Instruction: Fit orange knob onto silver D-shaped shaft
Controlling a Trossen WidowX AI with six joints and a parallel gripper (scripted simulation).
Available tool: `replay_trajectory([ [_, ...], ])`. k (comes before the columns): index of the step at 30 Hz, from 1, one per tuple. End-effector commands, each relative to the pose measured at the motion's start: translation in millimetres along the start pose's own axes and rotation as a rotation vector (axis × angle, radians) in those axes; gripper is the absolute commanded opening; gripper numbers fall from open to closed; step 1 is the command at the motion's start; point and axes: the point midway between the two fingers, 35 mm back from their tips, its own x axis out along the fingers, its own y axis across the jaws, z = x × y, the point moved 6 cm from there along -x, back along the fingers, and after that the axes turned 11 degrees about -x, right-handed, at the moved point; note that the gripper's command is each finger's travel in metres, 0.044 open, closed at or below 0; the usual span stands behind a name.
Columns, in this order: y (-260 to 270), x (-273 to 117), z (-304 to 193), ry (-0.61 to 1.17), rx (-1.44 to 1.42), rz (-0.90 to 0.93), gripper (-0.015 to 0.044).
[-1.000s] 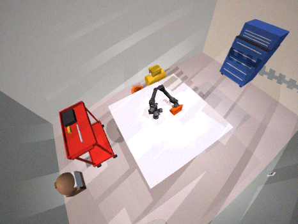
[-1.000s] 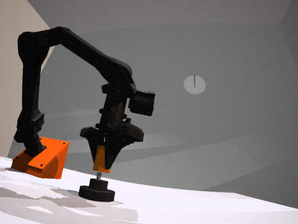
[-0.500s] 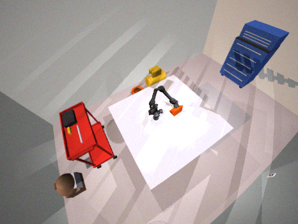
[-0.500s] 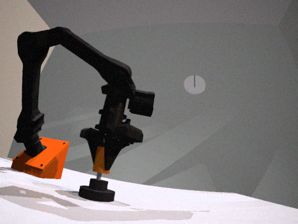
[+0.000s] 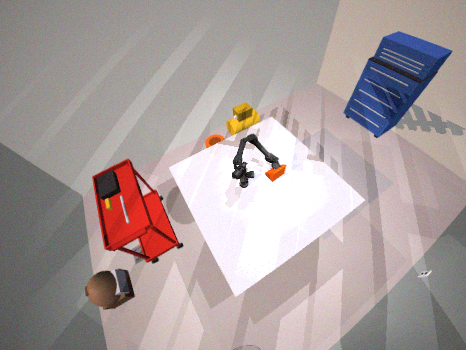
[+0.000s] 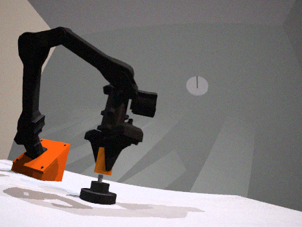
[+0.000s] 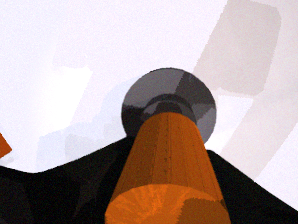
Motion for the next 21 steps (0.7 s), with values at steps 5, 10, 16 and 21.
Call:
replay_trajectory([
  [5,0.9,0.9,0.9,-0.001,0.081,-0.003,0.0],
  [10,0.6,3.3,0.2,-0.001,0.081,-0.003,0.0],
  [16,0.2,3.4,0.1,-0.001,0.081,-0.003,0.0],
  [21,0.4,1.1,0.1,-0.001,0.081,-0.003,0.0],
])
